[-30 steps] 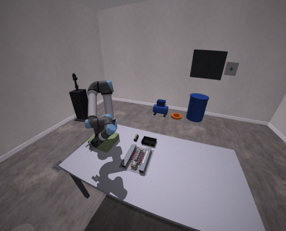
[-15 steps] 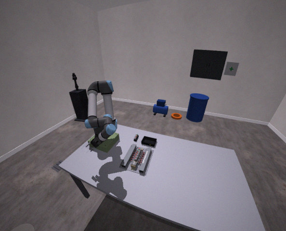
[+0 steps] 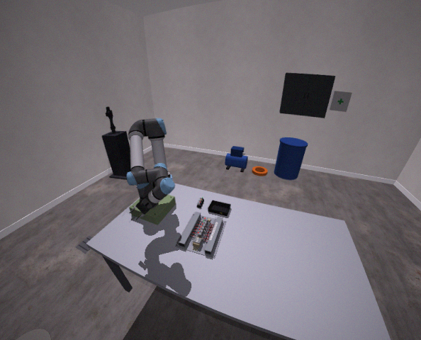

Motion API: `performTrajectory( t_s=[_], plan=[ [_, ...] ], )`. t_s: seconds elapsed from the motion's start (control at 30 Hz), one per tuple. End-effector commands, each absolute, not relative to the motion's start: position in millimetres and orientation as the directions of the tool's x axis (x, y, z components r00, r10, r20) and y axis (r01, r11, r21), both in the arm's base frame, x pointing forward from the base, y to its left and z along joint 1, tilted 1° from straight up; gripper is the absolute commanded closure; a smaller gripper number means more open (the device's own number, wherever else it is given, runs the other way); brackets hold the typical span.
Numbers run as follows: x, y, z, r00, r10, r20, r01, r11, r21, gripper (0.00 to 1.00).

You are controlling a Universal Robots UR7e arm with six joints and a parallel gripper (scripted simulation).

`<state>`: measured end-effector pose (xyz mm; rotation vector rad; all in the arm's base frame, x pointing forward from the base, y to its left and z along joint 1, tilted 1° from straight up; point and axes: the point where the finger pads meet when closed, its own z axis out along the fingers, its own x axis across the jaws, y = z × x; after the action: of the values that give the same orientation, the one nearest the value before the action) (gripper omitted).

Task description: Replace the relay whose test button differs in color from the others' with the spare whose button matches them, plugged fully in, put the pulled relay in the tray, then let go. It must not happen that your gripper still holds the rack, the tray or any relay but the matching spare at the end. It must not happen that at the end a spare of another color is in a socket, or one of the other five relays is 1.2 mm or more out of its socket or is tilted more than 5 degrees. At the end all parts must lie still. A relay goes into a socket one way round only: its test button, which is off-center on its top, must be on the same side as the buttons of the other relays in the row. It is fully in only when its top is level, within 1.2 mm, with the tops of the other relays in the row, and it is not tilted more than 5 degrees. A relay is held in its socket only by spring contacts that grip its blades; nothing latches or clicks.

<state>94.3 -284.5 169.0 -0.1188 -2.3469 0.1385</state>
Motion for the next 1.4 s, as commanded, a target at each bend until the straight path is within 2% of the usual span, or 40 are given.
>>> performTrajectory(
  t_s=[0.0,0.27,0.43,0.83,1.0,1.37],
  plan=[
    [111.6,-277.0,186.7,-0.696,0.131,0.706,0.050,0.990,-0.134,0.00],
    [111.6,-277.0,186.7,-0.696,0.131,0.706,0.050,0.990,-0.134,0.00],
    [150.0,-261.2,226.2,-0.696,0.131,0.706,0.051,0.990,-0.134,0.00],
    [150.0,-261.2,226.2,-0.696,0.131,0.706,0.051,0.990,-0.134,0.00],
    [188.6,-245.2,265.9,-0.696,0.131,0.706,0.051,0.990,-0.134,0.00],
    [188.6,-245.2,265.9,-0.696,0.131,0.706,0.051,0.990,-0.134,0.00]
  ],
)
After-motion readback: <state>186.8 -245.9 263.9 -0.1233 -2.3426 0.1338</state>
